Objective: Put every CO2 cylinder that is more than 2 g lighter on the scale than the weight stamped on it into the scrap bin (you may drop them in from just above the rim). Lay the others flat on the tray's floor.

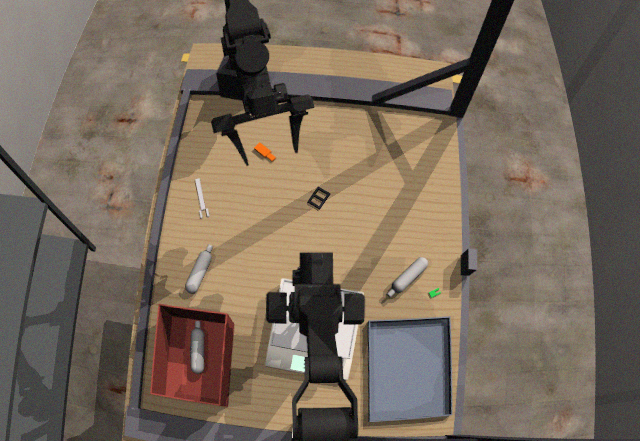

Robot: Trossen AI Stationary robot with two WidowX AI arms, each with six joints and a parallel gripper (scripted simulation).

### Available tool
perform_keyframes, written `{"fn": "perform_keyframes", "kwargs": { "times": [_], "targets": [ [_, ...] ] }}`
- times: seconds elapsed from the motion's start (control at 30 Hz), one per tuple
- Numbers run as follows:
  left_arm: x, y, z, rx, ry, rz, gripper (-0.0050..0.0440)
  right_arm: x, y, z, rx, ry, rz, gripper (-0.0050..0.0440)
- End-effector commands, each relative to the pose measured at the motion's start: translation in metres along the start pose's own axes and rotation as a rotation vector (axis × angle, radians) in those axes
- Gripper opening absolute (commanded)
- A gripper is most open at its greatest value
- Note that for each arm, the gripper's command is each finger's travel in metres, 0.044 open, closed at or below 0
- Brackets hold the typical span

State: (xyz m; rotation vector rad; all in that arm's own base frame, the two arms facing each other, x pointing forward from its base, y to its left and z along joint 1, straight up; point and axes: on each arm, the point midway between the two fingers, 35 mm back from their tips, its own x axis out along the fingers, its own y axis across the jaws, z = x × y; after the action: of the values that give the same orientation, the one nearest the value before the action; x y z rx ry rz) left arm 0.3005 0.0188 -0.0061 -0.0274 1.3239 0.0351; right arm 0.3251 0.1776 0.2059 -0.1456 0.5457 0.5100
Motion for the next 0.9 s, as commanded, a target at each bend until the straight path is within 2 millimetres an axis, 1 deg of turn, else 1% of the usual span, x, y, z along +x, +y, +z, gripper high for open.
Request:
{"fn": "perform_keyframes", "kwargs": {
  "times": [0.0, 0.17, 0.23, 0.33, 0.4, 0.43, 0.5, 0.57, 0.63, 0.73, 0.8, 0.87],
  "targets": [
    [-0.032, 0.0, 0.02, 0.003, -0.053, 0.0, -0.0001, -0.004, 0.001, 0.007, -0.003, -0.022, 0.001, 0.044],
    [-0.078, 0.0, 0.03, 0.003, -0.054, 0.0, -0.0003, -0.004, 0.001, 0.007, -0.003, -0.022, 0.001, 0.044],
    [-0.078, 0.0, 0.03, 0.003, -0.054, 0.0, -0.0003, -0.004, 0.001, 0.007, -0.003, -0.022, 0.001, 0.044],
    [-0.094, 0.0, 0.033, 0.003, -0.054, 0.0, -0.0005, -0.004, 0.001, 0.007, -0.003, -0.022, 0.001, 0.044],
    [-0.095, 0.002, 0.034, 0.002, -0.055, 0.001, -0.0013, -0.004, 0.001, 0.007, -0.003, -0.022, 0.001, 0.044],
    [-0.09, 0.004, 0.033, 0.0, -0.04, -0.001, -0.002, -0.003, 0.001, 0.002, -0.001, -0.01, -0.003, 0.044],
    [-0.089, 0.011, 0.034, -0.004, -0.041, 0.001, -0.0035, -0.001, 0.0, 0.001, 0.01, -0.008, -0.019, 0.044],
    [-0.09, 0.023, 0.037, -0.011, -0.048, 0.007, -0.005, 0.002, -0.002, -0.001, 0.027, -0.004, -0.057, 0.044],
    [-0.091, 0.04, 0.04, -0.021, -0.059, 0.016, -0.005, 0.005, -0.005, 0.0, 0.054, -0.01, -0.115, 0.044],
    [-0.094, 0.076, 0.042, -0.041, -0.08, 0.037, -0.005, 0.007, -0.011, 0.002, 0.106, -0.031, -0.224, 0.044],
    [-0.094, 0.076, 0.042, -0.041, -0.08, 0.037, -0.005, 0.007, -0.011, 0.002, 0.106, -0.031, -0.224, 0.044],
    [-0.098, 0.105, 0.041, -0.055, -0.094, 0.057, -0.005, 0.007, -0.014, 0.006, 0.145, -0.06, -0.302, 0.044]
  ]
}}
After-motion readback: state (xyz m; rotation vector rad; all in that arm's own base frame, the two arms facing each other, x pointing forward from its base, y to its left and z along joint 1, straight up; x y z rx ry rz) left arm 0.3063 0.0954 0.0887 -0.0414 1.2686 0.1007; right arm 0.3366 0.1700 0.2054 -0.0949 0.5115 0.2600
